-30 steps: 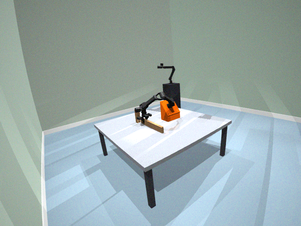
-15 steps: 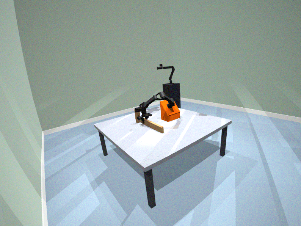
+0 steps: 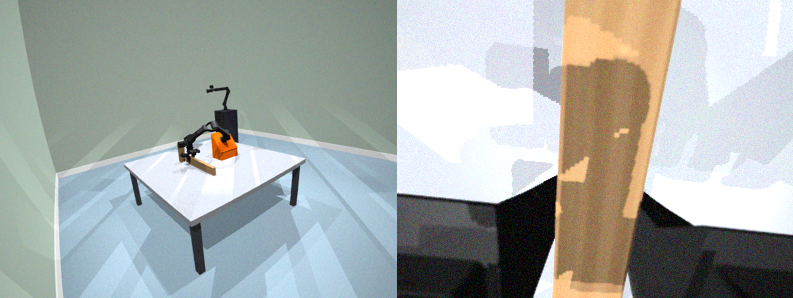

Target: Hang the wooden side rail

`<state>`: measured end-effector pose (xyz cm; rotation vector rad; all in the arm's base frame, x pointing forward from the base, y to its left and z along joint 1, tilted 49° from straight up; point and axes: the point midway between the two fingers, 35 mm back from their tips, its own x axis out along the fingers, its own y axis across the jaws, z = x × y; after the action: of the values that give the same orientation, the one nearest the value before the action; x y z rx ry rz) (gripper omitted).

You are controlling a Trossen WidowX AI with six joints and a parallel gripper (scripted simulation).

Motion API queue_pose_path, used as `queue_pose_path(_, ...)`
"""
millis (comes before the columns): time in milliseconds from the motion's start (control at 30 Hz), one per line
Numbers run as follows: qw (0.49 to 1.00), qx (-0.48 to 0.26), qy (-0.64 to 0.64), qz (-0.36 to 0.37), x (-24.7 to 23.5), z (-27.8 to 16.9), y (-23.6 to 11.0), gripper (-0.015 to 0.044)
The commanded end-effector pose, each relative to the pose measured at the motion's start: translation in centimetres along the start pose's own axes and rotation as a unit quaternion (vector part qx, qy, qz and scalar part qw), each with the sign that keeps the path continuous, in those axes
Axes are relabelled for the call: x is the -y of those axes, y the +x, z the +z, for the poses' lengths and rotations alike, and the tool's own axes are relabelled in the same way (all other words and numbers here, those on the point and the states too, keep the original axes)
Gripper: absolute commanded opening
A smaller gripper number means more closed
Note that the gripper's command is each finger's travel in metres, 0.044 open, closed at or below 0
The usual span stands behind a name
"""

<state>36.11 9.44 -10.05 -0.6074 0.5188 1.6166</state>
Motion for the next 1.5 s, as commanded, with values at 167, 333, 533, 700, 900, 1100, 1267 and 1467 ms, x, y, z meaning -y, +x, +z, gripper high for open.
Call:
queue_pose_path(167,1.000,-0.001,0.002,-0.009,0.40,-0.25,-0.85,0.0000)
queue_pose_path(333,1.000,-0.001,0.002,-0.009,0.40,-0.25,-0.94,0.0000)
queue_pose_path(533,1.000,-0.001,0.002,-0.009,0.40,-0.25,-1.04,0.0000)
queue_pose_path(700,1.000,-0.001,0.002,-0.009,0.40,-0.25,-1.12,0.0000)
queue_pose_path(900,1.000,-0.001,0.002,-0.009,0.40,-0.25,-1.22,0.0000)
queue_pose_path(1100,1.000,-0.001,0.002,-0.009,0.40,-0.25,-1.32,0.0000)
queue_pose_path(1267,1.000,-0.001,0.002,-0.009,0.40,-0.25,-1.41,0.0000)
queue_pose_path(1467,1.000,-0.002,0.002,-0.009,0.40,-0.25,-1.51,0.0000)
